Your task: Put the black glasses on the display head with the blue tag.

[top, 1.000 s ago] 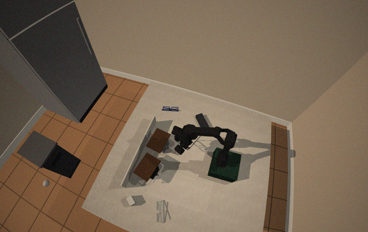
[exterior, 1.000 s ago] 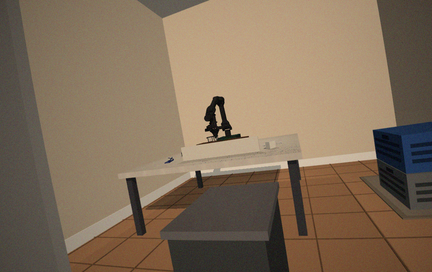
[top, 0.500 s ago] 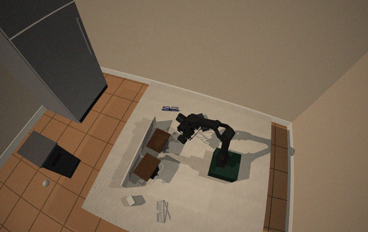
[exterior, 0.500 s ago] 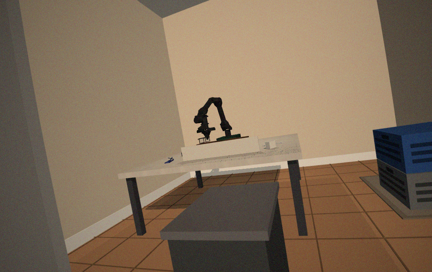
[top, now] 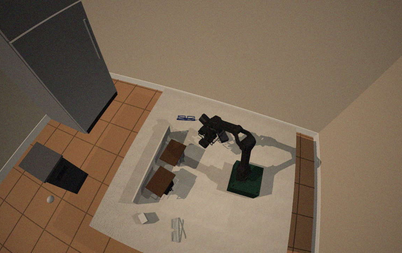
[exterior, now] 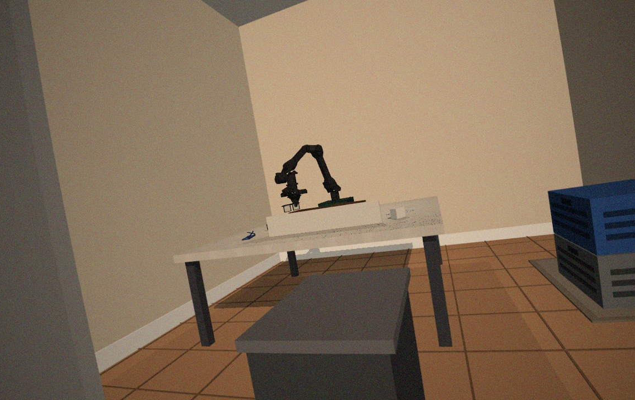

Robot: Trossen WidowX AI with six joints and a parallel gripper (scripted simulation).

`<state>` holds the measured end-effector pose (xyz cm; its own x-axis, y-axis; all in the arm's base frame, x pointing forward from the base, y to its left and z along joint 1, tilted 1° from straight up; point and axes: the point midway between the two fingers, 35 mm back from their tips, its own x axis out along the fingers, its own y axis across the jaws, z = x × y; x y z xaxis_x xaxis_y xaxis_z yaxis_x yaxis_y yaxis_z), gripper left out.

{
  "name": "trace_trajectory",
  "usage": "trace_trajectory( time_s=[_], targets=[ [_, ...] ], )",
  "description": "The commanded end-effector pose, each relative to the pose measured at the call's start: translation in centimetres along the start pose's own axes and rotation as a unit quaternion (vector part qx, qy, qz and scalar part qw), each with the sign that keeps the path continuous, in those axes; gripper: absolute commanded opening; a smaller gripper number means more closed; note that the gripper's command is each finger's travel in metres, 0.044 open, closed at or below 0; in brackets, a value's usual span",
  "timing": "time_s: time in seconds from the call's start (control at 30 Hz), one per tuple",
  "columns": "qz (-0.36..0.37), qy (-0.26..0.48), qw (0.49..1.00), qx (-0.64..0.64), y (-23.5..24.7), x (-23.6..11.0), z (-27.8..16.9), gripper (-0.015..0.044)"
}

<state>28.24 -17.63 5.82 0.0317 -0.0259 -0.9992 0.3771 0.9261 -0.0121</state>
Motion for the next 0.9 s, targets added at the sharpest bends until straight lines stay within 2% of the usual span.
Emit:
trace_trajectory(
  time_s=[0.0, 0.33, 0.87],
  targets=[
    [0.002, 0.002, 1.0, -0.005, -0.2, 0.4, 0.1, 0.0],
    [0.002, 0.002, 1.0, -0.005, -0.2, 6.0, 0.0, 0.0],
    [0.002, 0.002, 1.0, -0.005, 0.5, 6.1, -0.6, 0.0]
  ],
)
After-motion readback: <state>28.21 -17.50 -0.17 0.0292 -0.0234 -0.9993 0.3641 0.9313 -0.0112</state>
